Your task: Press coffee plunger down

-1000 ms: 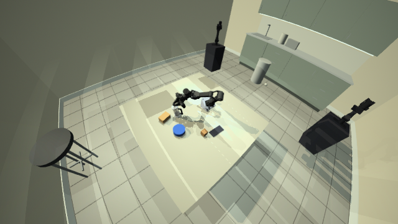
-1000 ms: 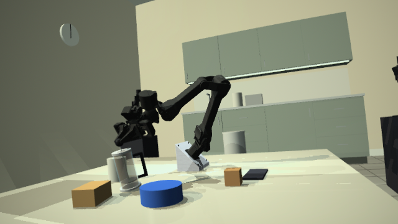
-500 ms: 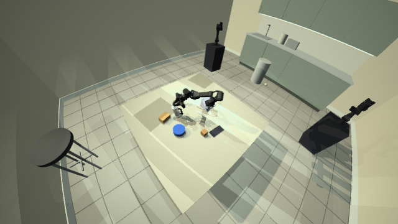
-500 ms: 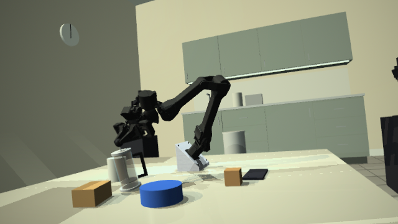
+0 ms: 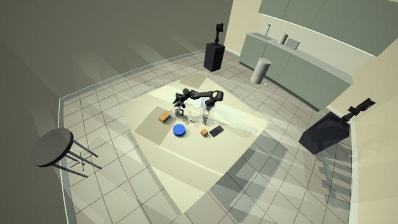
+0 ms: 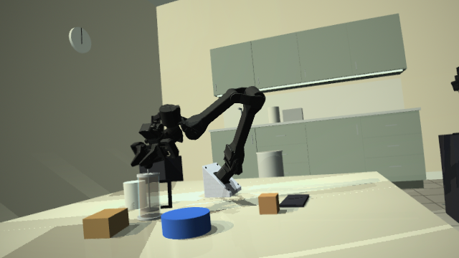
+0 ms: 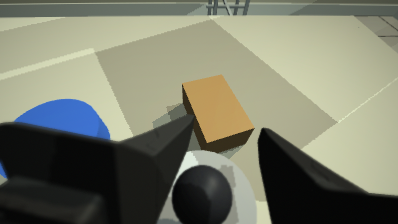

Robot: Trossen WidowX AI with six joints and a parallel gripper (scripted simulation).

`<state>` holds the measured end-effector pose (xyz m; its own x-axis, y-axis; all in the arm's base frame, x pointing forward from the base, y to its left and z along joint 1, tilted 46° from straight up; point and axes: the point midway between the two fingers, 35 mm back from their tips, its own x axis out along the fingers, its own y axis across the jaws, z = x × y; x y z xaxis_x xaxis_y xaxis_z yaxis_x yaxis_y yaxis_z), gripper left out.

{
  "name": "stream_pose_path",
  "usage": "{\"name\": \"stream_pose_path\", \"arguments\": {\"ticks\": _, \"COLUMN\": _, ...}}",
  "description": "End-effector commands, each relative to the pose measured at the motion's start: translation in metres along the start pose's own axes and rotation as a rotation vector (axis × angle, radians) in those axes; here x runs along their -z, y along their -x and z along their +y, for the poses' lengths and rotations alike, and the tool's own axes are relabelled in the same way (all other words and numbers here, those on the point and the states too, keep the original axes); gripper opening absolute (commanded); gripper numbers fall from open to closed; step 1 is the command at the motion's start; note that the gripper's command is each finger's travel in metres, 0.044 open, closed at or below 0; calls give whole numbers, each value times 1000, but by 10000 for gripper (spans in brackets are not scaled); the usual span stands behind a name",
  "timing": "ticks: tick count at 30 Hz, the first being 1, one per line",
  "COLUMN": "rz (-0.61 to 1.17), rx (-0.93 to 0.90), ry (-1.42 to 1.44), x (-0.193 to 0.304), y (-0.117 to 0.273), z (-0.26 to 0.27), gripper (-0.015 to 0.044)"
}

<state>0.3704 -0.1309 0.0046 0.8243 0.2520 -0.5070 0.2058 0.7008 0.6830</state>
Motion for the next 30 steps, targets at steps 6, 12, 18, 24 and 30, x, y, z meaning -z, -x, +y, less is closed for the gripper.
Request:
{"name": "stream_pose_path", "arguments": {"ticks": 6, "rz": -3, "rx": 9, "ry": 1, "x": -1, "y": 0, "z": -2, "gripper": 406}}
{"name": "stream_pose_path", "arguments": {"ticks": 12, "rz": -2, "rx": 11, "ry": 1, "x": -5, "y": 4, "z": -2, "gripper": 440}}
{"name": "stream_pose_path", "arguments": {"ticks": 18, "rz": 11, "rx": 17, "ry": -5, "x": -48, "y": 54, "z": 2, "gripper": 440}}
{"name": "stream_pose_path", "arguments": {"ticks": 24, "rz": 12, "rx": 16, "ry": -8, "x": -52, "y": 65, "z": 3, "gripper": 440}}
{"name": "stream_pose_path", "arguments": {"ticks": 30, "rz": 12, "rx": 16, "ry": -8, "x": -52, "y": 65, "z": 3, "gripper": 440}}
